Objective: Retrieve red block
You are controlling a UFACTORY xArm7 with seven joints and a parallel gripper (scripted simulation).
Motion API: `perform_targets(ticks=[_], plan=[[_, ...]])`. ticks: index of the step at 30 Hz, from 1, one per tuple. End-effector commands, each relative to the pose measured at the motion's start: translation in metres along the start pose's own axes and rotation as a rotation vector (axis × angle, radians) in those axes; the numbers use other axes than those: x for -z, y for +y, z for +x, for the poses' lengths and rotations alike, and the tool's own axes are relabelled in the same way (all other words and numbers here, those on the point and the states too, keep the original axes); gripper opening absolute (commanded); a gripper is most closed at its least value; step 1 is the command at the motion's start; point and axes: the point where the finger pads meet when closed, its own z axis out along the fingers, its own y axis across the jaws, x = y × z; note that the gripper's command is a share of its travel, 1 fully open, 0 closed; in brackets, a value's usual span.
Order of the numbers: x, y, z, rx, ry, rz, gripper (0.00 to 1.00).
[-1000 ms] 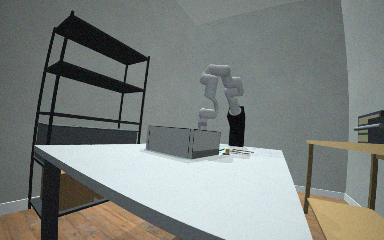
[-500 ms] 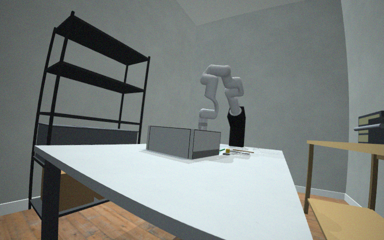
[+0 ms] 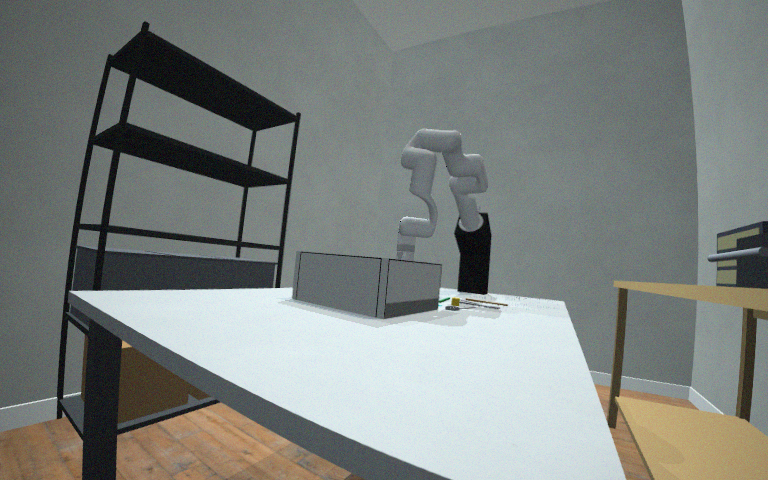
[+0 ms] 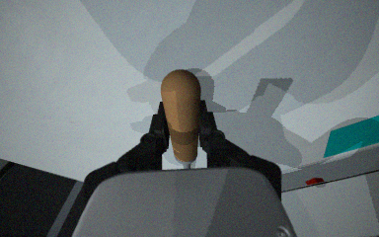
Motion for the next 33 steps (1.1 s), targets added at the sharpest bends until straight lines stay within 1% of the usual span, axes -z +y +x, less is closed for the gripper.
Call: perform_targets(ticks=[1,17,25,33], plan=[[0.002,0.000,-0.001,-0.001,-0.002,0.001,0.00],[0.002,-0.001,0.002,0.019,-0.002,0.001,0.00],[0.002,-0.001,0.011,0.066,-0.002,0.001,0.00],[0.002,-0.003,0.030,0.174,-0.002,0.001,0.00]])
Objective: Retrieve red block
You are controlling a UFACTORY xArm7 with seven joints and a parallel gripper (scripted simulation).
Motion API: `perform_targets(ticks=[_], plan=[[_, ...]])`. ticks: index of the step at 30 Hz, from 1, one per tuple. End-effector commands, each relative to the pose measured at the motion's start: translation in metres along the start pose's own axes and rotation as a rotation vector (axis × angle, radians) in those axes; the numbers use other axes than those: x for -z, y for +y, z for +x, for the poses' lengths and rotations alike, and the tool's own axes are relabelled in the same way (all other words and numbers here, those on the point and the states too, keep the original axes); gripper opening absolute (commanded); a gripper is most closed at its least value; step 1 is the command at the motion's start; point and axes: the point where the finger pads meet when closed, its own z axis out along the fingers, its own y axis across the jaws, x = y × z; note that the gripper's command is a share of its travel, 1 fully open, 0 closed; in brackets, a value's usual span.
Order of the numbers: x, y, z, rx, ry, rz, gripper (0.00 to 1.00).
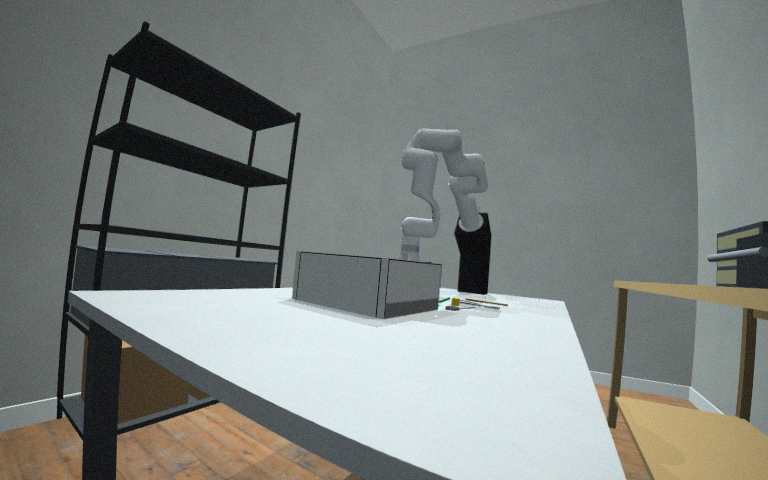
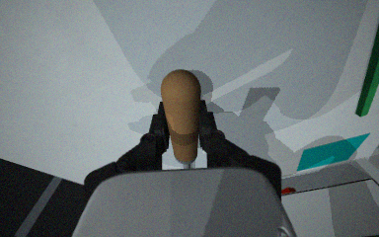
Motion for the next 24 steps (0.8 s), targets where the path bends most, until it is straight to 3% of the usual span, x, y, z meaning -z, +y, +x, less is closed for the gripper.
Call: perform_targets(ticks=[1,24], plan=[[0.000,0.000,0.010,0.059,-0.007,0.002,0.00],[0.000,0.003,0.065,0.373,-0.006,0.003,0.00]])
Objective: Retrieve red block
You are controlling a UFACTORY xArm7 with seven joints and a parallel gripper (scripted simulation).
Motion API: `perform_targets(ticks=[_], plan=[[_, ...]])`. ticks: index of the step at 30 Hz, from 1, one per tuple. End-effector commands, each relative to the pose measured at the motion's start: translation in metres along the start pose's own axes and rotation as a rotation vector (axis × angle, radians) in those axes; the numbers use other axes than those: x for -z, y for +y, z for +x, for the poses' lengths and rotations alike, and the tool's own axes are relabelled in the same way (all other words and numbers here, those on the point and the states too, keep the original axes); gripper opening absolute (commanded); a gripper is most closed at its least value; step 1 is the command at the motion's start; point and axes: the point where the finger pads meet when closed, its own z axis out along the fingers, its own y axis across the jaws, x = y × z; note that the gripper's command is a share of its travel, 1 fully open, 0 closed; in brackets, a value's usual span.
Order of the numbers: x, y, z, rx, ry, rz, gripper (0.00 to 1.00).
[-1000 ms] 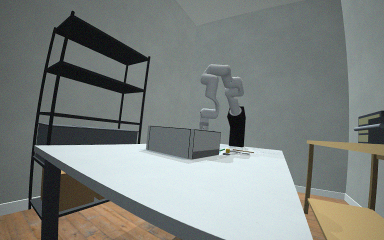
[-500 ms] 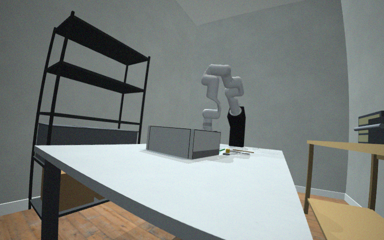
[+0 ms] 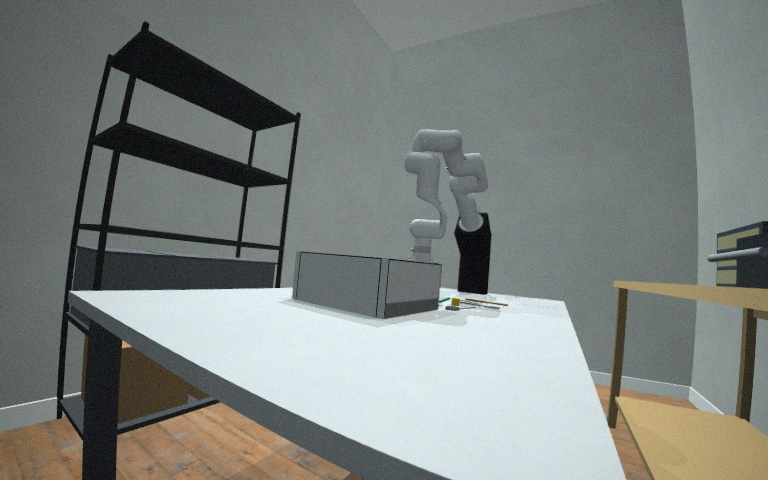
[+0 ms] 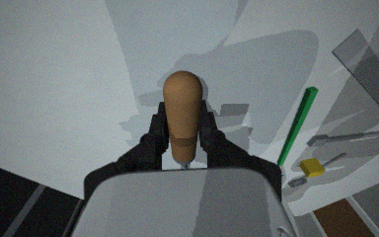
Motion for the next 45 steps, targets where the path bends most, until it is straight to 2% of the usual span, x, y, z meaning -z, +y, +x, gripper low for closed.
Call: perform_targets(ticks=[1,12,45], plan=[[0.0011,-0.0010,0.0064,0.027,-0.002,0.011,0.00],[0.0011,0.0016,0.0125,0.064,-0.002,0.011,0.00],[0.0011,0.0019,0.0085,0.065,-0.002,0.011,0.00]])
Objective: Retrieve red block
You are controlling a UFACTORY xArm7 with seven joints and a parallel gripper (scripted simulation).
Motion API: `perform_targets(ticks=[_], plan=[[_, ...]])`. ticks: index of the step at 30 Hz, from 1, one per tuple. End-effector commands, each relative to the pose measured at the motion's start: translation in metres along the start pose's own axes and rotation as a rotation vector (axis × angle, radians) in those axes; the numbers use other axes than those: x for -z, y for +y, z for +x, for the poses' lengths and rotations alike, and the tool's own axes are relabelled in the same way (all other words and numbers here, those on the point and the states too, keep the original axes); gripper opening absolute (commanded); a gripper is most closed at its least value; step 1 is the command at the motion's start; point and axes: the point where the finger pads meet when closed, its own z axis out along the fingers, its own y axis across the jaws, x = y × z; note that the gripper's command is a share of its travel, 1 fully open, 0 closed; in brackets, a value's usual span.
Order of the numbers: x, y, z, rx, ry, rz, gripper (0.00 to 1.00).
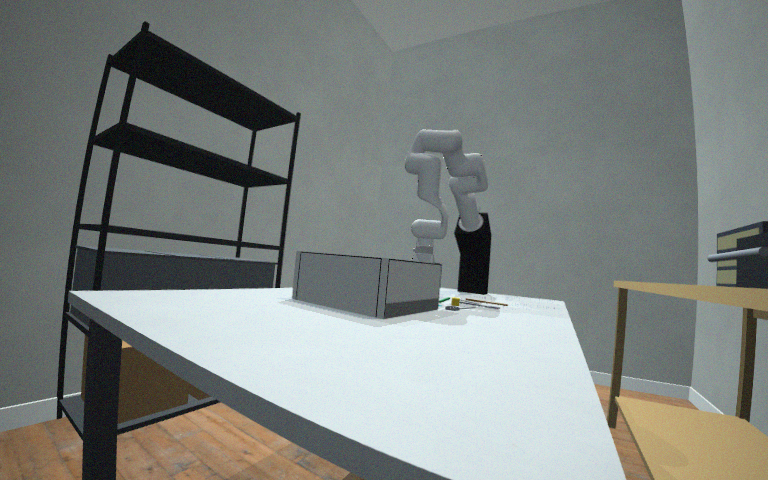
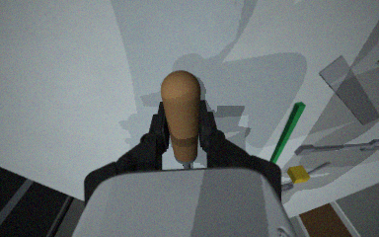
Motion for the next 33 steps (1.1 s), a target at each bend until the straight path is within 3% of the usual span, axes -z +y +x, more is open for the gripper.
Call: perform_targets(ticks=[1,12,33], plan=[[0.000,-0.001,-0.003,-0.001,-0.001,0.001,0.00],[0.000,-0.001,-0.016,-0.001,-0.001,0.001,0.00],[0.000,-0.001,-0.072,-0.001,-0.001,0.001,0.00]])
